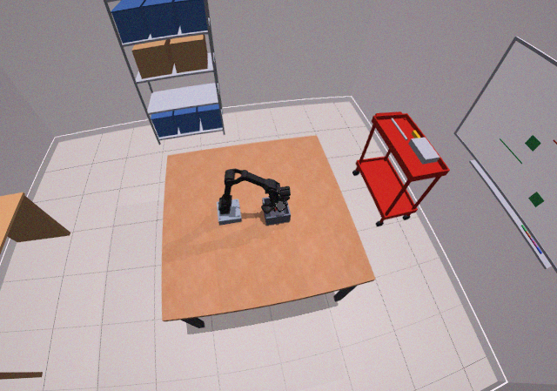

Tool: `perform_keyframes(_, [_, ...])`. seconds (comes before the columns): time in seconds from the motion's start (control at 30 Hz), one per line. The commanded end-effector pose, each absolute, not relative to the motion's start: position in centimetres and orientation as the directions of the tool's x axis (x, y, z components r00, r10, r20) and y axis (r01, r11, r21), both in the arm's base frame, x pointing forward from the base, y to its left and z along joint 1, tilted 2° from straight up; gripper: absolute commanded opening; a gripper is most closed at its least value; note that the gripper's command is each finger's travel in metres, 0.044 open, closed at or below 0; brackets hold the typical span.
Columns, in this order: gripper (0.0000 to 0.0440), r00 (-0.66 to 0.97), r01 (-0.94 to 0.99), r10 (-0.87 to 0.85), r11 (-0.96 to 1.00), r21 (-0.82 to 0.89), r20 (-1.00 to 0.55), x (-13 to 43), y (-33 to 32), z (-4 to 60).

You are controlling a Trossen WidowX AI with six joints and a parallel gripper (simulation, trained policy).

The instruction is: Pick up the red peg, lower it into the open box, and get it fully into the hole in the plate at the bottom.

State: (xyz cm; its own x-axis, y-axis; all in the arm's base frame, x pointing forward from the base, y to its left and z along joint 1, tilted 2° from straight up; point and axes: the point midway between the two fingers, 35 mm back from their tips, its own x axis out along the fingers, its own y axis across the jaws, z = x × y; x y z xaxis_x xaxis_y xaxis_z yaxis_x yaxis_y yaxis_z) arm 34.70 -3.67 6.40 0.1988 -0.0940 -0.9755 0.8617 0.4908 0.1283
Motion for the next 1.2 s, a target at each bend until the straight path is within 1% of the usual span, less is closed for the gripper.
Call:
perform_keyframes(0.0, [0.0256,0.212,0.854,-0.096,0.503,0.136,-0.973,35.9,-4.1,6.7])
perform_keyframes(0.2, [0.0399,0.224,0.846,-0.106,0.514,0.139,-0.969,37.5,-5.0,7.1])
perform_keyframes(0.27, [0.044,0.229,0.845,-0.112,0.516,0.14,-0.967,38.0,-5.4,7.3])
perform_keyframes(0.77, [0.044,0.328,0.841,-0.176,0.502,0.202,-0.928,41.4,-8.5,9.7])
perform_keyframes(1.17, [0.044,0.332,0.84,-0.179,0.502,0.205,-0.926,41.6,-8.6,9.8])
